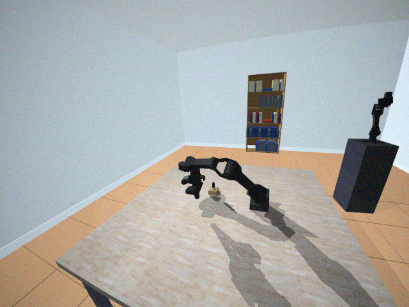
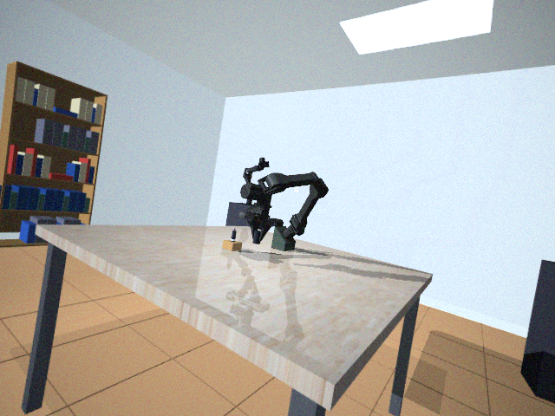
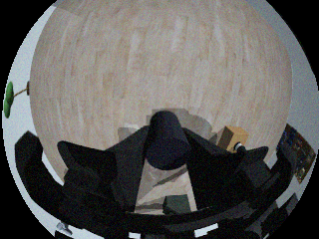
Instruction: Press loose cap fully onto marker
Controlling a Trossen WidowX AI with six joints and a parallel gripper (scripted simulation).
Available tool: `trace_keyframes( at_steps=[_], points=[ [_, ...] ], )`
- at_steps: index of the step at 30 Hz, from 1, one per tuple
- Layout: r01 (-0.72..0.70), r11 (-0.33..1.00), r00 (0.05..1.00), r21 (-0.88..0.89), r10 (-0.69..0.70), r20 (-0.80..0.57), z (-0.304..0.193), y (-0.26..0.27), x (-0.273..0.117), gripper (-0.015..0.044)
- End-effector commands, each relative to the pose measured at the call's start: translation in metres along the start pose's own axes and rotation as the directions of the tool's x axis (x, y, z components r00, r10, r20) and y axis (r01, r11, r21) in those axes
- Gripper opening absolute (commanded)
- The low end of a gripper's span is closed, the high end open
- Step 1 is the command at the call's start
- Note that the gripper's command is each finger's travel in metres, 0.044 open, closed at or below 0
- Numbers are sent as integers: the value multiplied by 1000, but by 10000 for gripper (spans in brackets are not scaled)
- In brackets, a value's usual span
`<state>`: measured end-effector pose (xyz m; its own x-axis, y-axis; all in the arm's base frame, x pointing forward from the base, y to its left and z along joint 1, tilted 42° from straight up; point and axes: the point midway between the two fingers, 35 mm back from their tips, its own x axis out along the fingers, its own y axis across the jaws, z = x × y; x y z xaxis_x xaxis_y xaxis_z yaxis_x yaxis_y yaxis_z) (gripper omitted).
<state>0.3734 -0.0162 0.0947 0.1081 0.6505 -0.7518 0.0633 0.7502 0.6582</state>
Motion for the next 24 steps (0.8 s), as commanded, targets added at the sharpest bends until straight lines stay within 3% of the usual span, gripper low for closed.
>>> trace_keyframes(
  at_steps=[1,24],
  points=[
    [11,1000,1000,0,-11,1,-2,-20,-5,0],
    [16,999,1000,41,-16,-2,-30,-118,-30,0]
  ],
)
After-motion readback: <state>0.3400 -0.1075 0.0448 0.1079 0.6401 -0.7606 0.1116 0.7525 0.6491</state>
